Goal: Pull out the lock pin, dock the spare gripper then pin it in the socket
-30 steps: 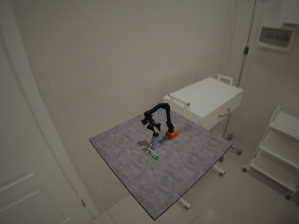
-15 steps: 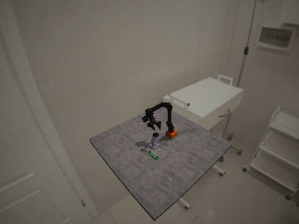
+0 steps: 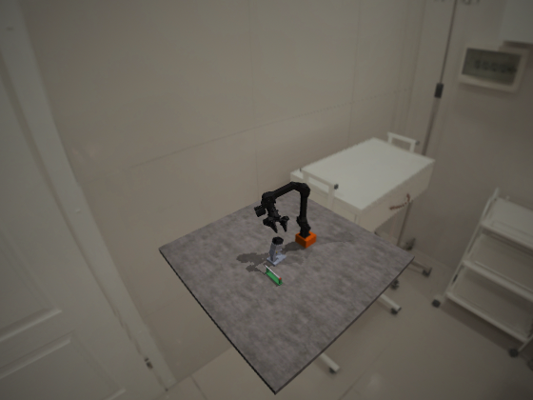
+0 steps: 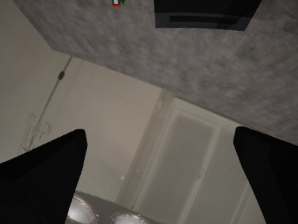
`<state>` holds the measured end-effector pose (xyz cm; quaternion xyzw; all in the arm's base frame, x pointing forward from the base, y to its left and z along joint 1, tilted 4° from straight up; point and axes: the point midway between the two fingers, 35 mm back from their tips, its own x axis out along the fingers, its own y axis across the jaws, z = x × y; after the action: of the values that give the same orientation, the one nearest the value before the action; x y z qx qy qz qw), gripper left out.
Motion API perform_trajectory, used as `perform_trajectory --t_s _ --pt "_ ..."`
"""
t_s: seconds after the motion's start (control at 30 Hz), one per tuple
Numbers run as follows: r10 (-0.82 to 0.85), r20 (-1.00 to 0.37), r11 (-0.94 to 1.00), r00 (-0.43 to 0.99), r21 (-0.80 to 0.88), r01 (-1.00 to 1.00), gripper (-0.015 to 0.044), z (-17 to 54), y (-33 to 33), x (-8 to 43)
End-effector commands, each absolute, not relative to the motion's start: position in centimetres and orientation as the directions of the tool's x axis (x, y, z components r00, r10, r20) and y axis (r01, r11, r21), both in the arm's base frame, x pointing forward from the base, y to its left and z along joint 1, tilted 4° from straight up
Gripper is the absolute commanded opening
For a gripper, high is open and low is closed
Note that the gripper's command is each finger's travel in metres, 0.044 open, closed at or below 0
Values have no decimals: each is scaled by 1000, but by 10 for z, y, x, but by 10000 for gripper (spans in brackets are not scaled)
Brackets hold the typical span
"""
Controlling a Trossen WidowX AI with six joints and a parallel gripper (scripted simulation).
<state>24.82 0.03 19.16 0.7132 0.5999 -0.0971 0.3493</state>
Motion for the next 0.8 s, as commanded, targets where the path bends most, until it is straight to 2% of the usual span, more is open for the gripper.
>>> perform_trajectory --t_s 0.0,0.17,0.37,0.43,0.57,0.67,0.77 --pt "790 -557 -30 257 383 923 309 194 37 242" --pt "807 -532 -39 257 387 921 180 197 80 229" --pt "794 -550 -22 258 398 917 180 196 94 231" --pt "764 -601 90 235 460 883 180 194 93 241" --pt "648 -744 462 161 552 694 180 186 90 270" --pt "541 -835 715 105 522 466 180 177 89 291" --pt "418 -907 890 54 420 176 180 167 88 313"
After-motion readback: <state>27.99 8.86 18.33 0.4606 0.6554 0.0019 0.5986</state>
